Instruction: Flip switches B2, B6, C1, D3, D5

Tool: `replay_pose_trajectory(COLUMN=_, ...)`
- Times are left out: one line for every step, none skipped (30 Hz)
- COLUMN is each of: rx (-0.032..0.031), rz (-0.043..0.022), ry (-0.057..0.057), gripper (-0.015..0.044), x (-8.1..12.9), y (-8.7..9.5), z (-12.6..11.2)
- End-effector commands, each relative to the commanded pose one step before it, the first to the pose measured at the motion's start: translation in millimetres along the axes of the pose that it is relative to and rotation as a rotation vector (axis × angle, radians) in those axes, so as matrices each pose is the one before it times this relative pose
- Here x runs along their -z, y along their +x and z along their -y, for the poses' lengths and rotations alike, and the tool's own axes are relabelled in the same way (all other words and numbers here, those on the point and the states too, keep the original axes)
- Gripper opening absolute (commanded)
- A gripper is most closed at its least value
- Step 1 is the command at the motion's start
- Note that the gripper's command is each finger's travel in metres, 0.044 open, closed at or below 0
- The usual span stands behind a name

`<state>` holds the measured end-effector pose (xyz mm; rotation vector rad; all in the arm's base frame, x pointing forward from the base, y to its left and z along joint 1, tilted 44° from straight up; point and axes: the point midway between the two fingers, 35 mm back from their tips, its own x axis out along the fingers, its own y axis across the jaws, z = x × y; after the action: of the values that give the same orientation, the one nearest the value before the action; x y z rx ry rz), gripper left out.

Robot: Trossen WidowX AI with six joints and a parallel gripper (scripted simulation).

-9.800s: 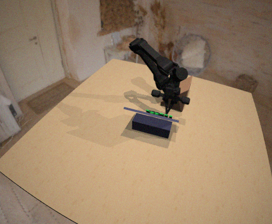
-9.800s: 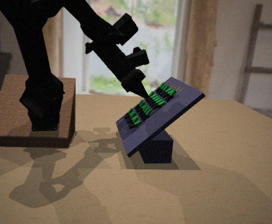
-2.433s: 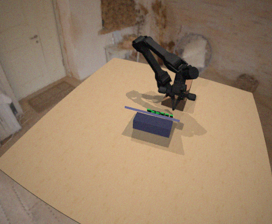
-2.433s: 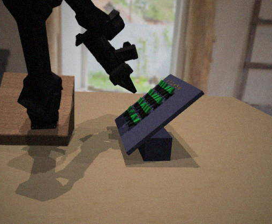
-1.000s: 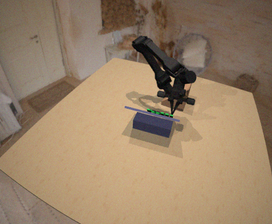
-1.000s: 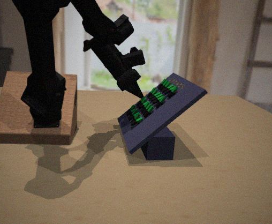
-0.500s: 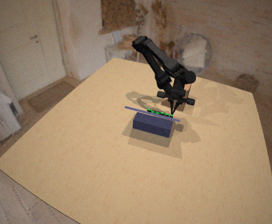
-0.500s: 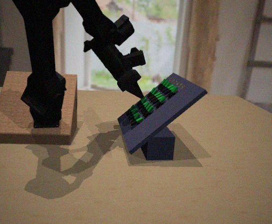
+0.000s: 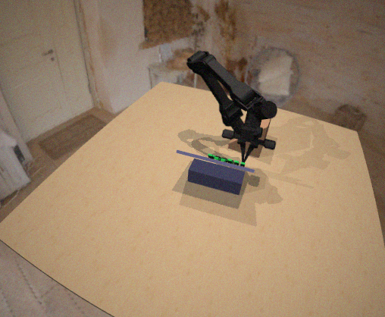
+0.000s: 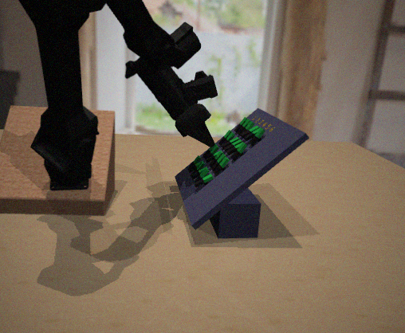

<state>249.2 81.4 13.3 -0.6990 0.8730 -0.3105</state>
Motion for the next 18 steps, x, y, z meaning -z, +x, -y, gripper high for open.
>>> replay_pose_trajectory(rx=0.00130, rz=-0.00404, ry=-0.0090, gripper=0.0000, x=1.31, y=1.50, z=-0.52)
replay_pose_trajectory(rx=0.00001, rz=0.00001, ry=0.0000, gripper=0.0000, x=0.00, y=0.13, z=0.00)
replay_pose_trajectory(rx=0.00001, rz=0.00001, ry=0.0000, gripper=0.0000, x=0.00, y=0.13, z=0.00)
replay_pose_trajectory(rx=0.00001, rz=0.00001, ry=0.0000, gripper=0.0000, x=0.00, y=0.13, z=0.00)
replay_pose_trajectory(rx=0.00001, rz=0.00001, ry=0.0000, gripper=0.0000, x=0.00, y=0.13, z=0.00)
replay_pose_trajectory(rx=0.00001, rz=0.00001, ry=0.0000, gripper=0.0000, x=0.00, y=0.13, z=0.00)
replay_pose_trajectory(rx=0.00001, rz=0.00001, ry=0.0000, gripper=0.0000, x=0.00, y=0.13, z=0.00)
replay_pose_trajectory(rx=0.00001, rz=0.00001, ry=0.0000, gripper=0.0000, x=0.00, y=0.13, z=0.00)
replay_pose_trajectory(rx=0.00001, rz=0.00001, ry=0.0000, gripper=0.0000, x=0.00, y=0.13, z=0.00)
replay_pose_trajectory(rx=0.00001, rz=0.00001, ry=0.0000, gripper=0.0000, x=0.00, y=0.13, z=0.00)
replay_pose_trajectory(rx=0.00001, rz=0.00001, ry=0.0000, gripper=0.0000, x=0.00, y=0.13, z=0.00)
replay_pose_trajectory(rx=0.00001, rz=0.00001, ry=0.0000, gripper=0.0000, x=0.00, y=0.13, z=0.00)
replay_pose_trajectory(rx=0.00001, rz=0.00001, ry=0.0000, gripper=0.0000, x=0.00, y=0.13, z=0.00)
replay_pose_trajectory(rx=0.00000, rz=0.00001, ry=0.0000, gripper=0.0000, x=0.00, y=0.13, z=0.00)
replay_pose_trajectory(rx=0.00001, rz=0.00001, ry=0.0000, gripper=0.0000, x=0.00, y=0.13, z=0.00)
replay_pose_trajectory(rx=0.00001, rz=0.00001, ry=0.0000, gripper=0.0000, x=0.00, y=0.13, z=0.00)
replay_pose_trajectory(rx=0.00001, rz=0.00001, ry=0.0000, gripper=0.0000, x=0.00, y=0.13, z=0.00)
replay_pose_trajectory(rx=0.00001, rz=0.00001, ry=0.0000, gripper=0.0000, x=0.00, y=0.13, z=0.00)
